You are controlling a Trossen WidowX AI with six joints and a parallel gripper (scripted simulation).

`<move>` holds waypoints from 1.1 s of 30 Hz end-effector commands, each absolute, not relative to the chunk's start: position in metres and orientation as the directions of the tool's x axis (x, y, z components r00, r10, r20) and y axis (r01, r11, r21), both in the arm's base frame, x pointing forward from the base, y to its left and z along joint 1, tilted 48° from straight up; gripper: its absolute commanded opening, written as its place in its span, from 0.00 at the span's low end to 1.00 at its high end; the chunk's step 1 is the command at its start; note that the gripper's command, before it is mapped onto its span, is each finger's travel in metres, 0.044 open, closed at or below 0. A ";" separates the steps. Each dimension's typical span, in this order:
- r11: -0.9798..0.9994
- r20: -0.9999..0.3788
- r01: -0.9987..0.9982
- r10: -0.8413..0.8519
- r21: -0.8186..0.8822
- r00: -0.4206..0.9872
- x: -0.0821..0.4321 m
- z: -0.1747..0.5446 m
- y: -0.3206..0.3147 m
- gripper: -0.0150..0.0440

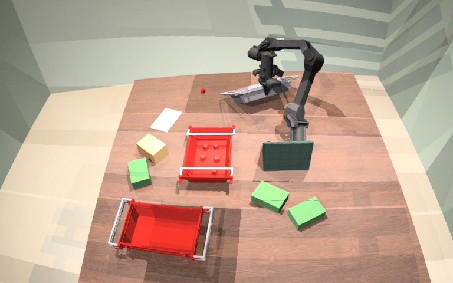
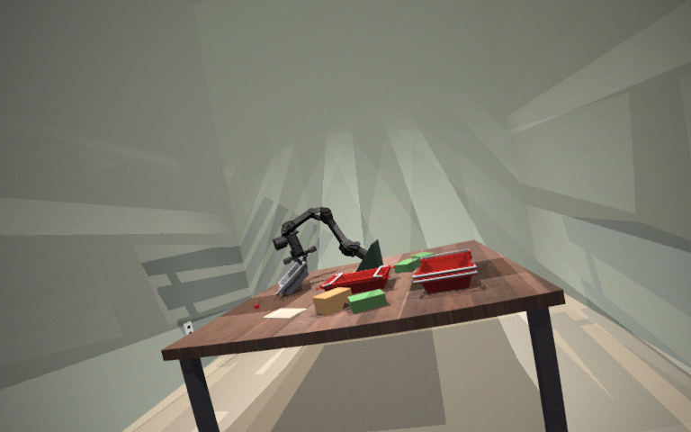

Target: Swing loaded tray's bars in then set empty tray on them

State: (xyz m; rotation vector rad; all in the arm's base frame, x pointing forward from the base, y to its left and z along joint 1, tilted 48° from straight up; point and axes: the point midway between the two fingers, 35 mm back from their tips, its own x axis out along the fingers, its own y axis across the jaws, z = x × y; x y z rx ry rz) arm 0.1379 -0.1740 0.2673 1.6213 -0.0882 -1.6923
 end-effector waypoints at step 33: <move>-0.560 -0.881 0.757 -0.470 0.336 0.043 0.246 0.222 -0.117 0.25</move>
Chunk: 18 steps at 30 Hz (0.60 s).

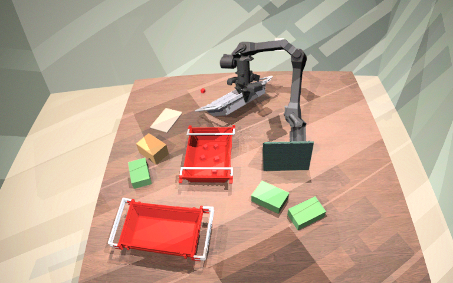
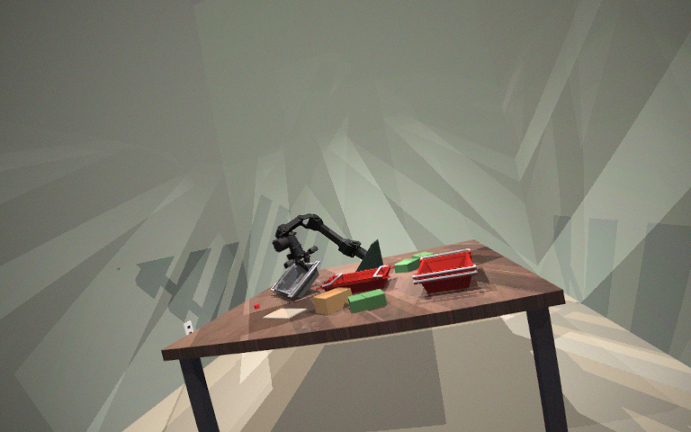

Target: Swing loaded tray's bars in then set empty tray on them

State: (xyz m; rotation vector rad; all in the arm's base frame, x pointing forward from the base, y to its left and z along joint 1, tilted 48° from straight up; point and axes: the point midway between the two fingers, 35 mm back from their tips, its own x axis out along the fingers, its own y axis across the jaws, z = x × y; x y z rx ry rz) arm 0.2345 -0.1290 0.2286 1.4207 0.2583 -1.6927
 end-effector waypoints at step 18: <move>-0.440 -0.869 0.862 -0.495 0.251 0.000 0.286 0.194 -0.068 0.25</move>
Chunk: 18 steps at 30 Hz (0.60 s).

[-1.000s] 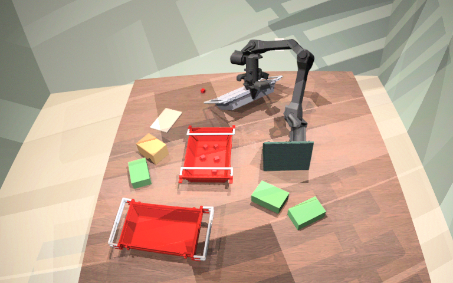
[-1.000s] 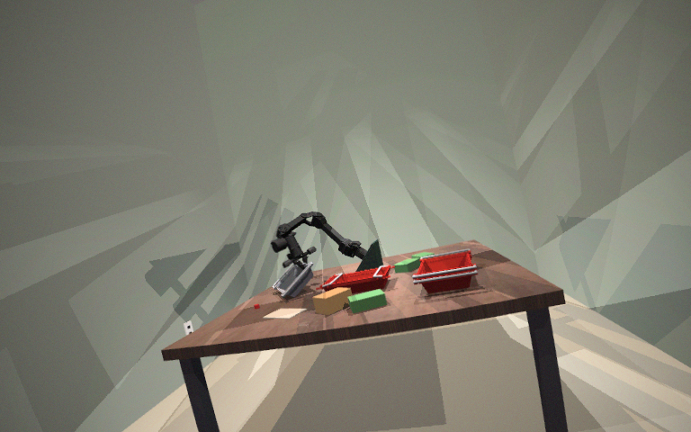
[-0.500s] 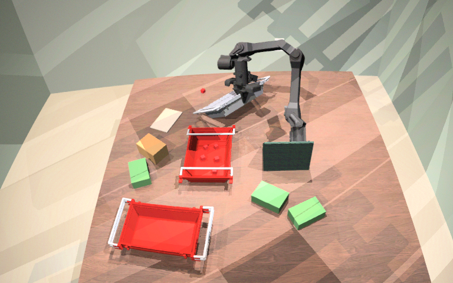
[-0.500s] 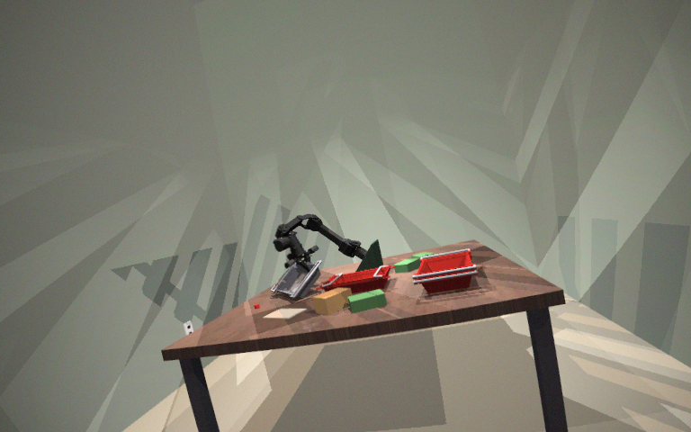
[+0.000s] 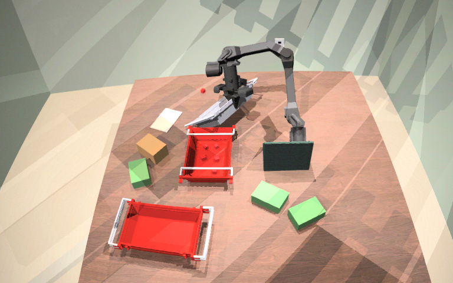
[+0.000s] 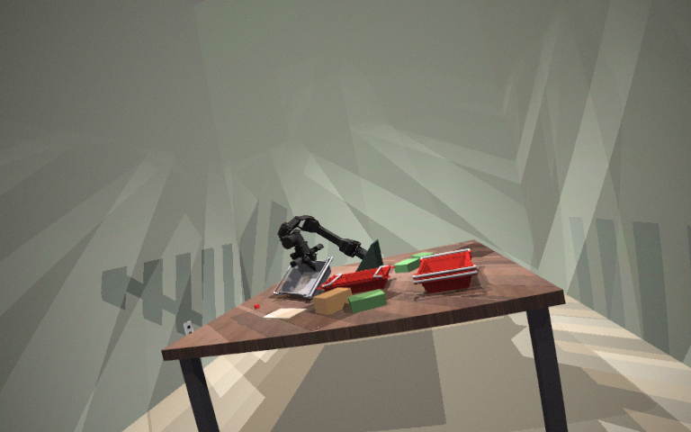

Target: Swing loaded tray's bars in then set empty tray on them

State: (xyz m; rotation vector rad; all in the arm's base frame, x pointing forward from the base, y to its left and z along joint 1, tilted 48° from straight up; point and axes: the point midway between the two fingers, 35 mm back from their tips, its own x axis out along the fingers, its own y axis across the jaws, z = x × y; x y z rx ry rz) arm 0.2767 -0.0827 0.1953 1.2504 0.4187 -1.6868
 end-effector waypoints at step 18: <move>-0.293 -0.832 0.939 -0.554 0.177 -0.016 0.312 0.163 -0.007 0.25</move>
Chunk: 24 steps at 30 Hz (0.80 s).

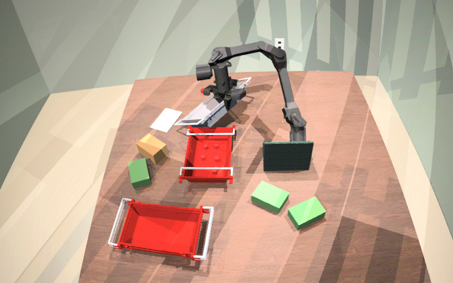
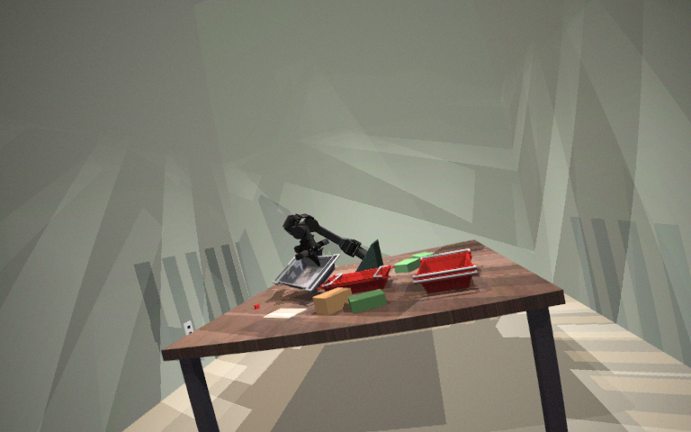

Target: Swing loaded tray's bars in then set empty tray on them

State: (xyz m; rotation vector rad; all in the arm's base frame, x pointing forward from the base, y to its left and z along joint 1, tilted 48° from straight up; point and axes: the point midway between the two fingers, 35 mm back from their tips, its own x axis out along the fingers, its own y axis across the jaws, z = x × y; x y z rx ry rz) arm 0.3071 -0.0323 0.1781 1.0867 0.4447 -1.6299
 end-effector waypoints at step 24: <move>-0.068 -0.750 0.993 -0.661 0.098 0.029 0.320 0.117 0.083 0.25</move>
